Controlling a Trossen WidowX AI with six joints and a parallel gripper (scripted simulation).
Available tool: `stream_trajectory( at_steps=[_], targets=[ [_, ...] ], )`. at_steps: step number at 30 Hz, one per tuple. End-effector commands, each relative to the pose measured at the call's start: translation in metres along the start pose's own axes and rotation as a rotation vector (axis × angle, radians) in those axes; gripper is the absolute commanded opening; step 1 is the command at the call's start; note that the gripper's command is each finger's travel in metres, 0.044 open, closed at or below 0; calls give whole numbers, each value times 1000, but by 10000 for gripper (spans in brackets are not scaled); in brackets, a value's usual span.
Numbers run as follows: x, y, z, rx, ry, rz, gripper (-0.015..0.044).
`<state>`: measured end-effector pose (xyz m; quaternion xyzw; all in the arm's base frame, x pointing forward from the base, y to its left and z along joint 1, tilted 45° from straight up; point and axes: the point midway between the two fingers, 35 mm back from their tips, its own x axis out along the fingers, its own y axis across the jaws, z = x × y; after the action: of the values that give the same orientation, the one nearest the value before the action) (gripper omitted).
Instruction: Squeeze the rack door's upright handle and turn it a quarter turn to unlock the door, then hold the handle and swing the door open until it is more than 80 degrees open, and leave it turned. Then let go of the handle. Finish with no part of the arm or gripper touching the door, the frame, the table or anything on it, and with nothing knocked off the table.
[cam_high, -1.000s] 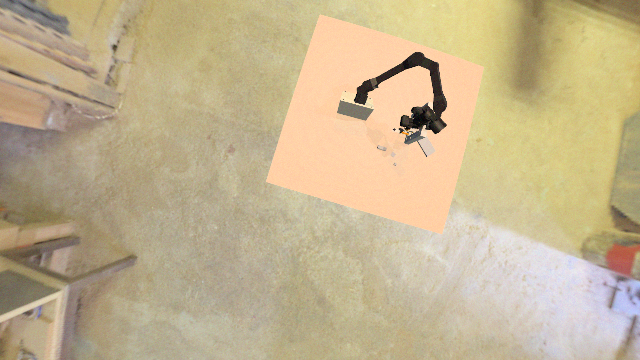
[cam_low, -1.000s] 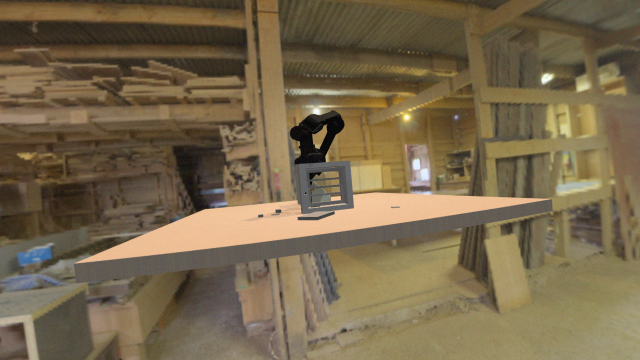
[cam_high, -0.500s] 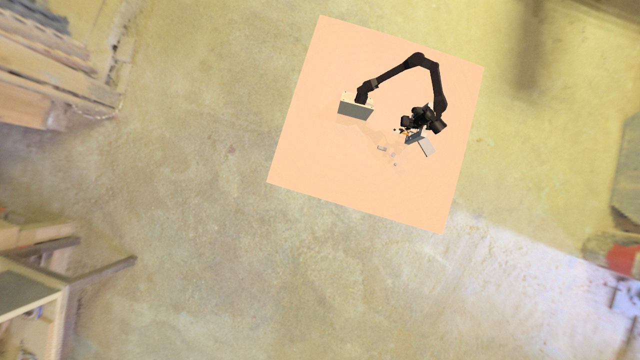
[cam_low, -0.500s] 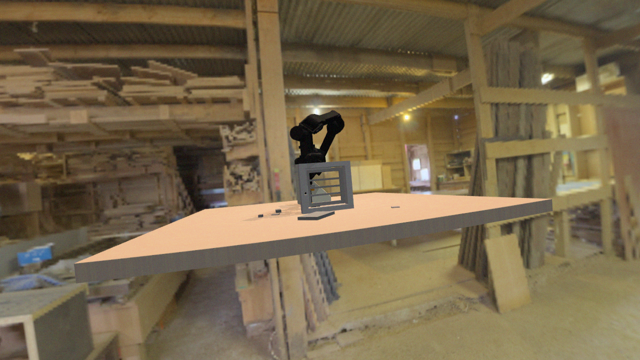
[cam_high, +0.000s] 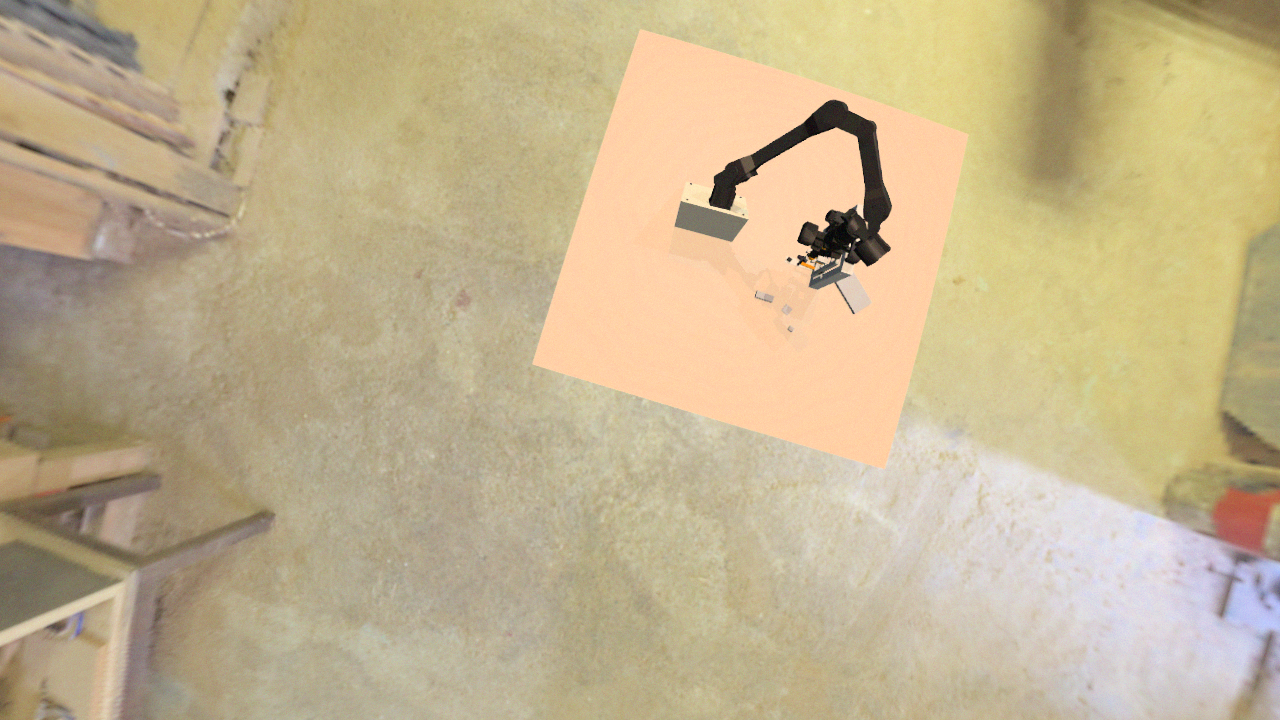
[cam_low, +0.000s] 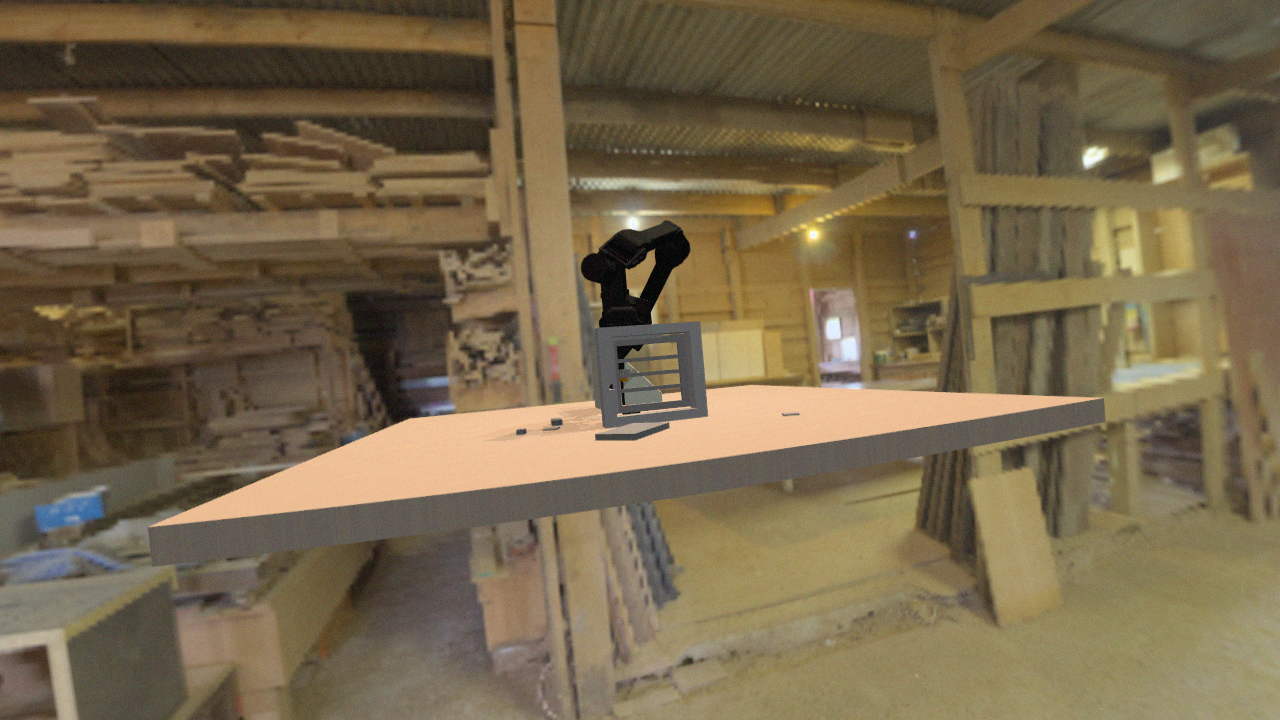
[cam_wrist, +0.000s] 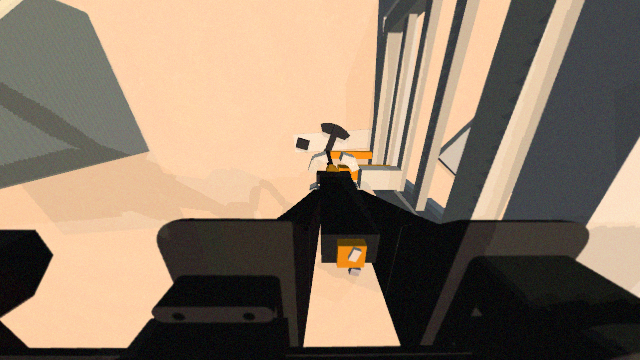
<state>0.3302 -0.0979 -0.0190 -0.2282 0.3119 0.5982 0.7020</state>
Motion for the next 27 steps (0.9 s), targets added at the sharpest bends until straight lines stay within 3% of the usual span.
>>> stream_trajectory(
  at_steps=[1, 27],
  targets=[
    [0, 5, 2, 97, -1, -2, 10],
    [0, 53, 31, 609, -2, 1, 10]
  ],
)
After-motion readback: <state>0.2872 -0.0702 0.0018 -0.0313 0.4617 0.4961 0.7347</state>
